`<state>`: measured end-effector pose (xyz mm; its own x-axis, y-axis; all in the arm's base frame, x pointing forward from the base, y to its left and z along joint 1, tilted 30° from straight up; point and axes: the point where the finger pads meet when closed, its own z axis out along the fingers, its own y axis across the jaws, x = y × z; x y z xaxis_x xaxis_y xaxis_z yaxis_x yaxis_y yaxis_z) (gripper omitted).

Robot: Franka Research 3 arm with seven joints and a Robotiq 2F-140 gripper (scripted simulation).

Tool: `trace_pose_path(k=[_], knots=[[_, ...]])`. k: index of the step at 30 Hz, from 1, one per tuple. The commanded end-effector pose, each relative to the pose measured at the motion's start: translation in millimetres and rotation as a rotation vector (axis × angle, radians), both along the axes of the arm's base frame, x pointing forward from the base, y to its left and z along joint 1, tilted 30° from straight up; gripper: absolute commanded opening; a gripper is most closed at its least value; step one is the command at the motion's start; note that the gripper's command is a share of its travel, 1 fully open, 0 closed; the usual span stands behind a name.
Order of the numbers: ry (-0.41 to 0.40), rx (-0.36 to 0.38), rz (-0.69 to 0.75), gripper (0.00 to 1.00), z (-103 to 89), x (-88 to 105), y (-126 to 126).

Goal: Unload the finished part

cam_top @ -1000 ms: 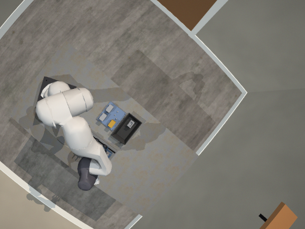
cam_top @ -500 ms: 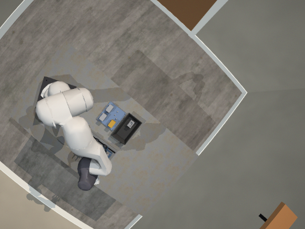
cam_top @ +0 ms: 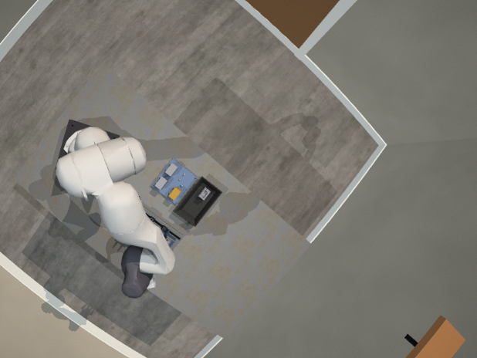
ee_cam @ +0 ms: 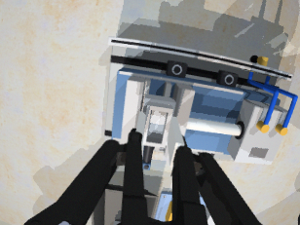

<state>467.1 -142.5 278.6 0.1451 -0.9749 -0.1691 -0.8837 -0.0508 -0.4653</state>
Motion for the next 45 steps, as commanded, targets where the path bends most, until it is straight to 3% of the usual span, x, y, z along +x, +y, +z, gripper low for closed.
trace_pose_path(k=[1,26,45], knots=[[-0.001,0.000,0.004,0.00,-1.0,0.3,1],[-0.001,0.000,0.004,0.00,0.6,-0.6,0],[-0.001,0.000,0.004,0.00,22.7,-11.9,-5]])
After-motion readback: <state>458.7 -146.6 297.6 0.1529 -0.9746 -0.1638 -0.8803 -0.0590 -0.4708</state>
